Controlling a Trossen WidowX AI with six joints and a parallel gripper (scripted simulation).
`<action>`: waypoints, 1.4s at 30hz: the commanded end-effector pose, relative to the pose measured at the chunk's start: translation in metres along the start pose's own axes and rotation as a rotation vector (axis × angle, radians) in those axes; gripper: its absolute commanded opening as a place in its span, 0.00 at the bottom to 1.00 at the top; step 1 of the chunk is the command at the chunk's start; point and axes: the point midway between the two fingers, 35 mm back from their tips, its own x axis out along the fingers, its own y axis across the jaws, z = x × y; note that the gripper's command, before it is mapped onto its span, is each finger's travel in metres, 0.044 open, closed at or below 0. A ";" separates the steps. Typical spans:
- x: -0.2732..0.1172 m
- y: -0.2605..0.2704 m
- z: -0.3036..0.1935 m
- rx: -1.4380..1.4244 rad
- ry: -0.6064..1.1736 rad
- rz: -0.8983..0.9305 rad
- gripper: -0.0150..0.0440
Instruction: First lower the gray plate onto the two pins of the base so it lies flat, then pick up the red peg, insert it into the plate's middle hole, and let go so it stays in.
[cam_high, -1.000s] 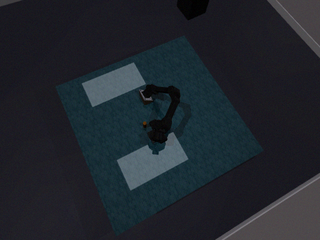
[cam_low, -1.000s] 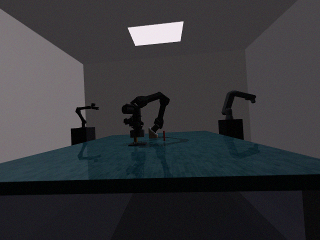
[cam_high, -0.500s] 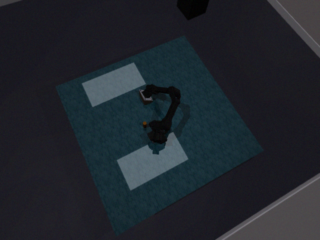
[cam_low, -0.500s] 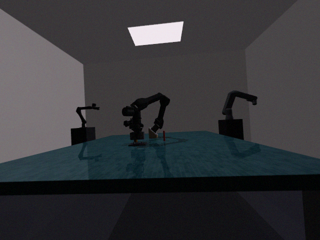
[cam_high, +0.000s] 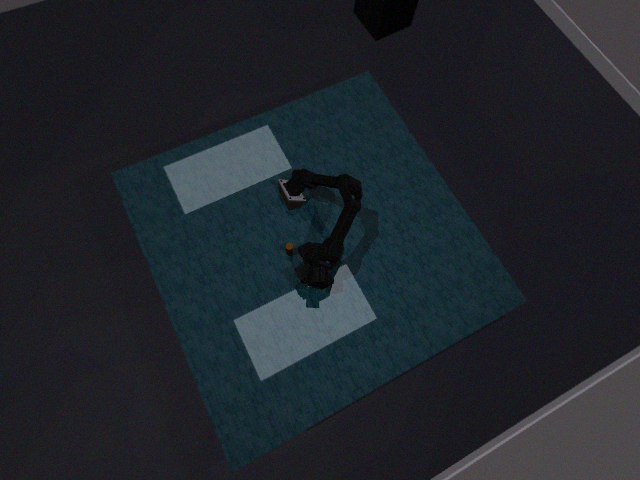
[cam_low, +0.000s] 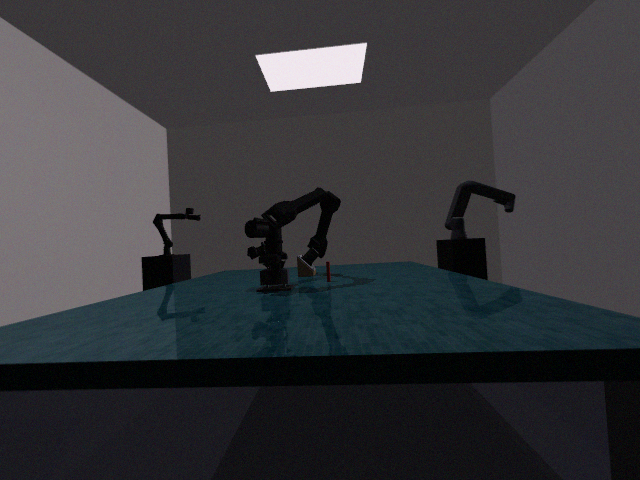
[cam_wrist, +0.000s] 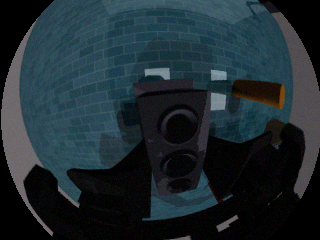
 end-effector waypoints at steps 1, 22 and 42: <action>0.008 -0.003 0.001 0.012 0.008 -0.006 0.25; 0.004 0.000 0.000 0.000 0.001 -0.002 0.79; -0.114 0.004 0.002 0.013 0.005 -0.007 1.00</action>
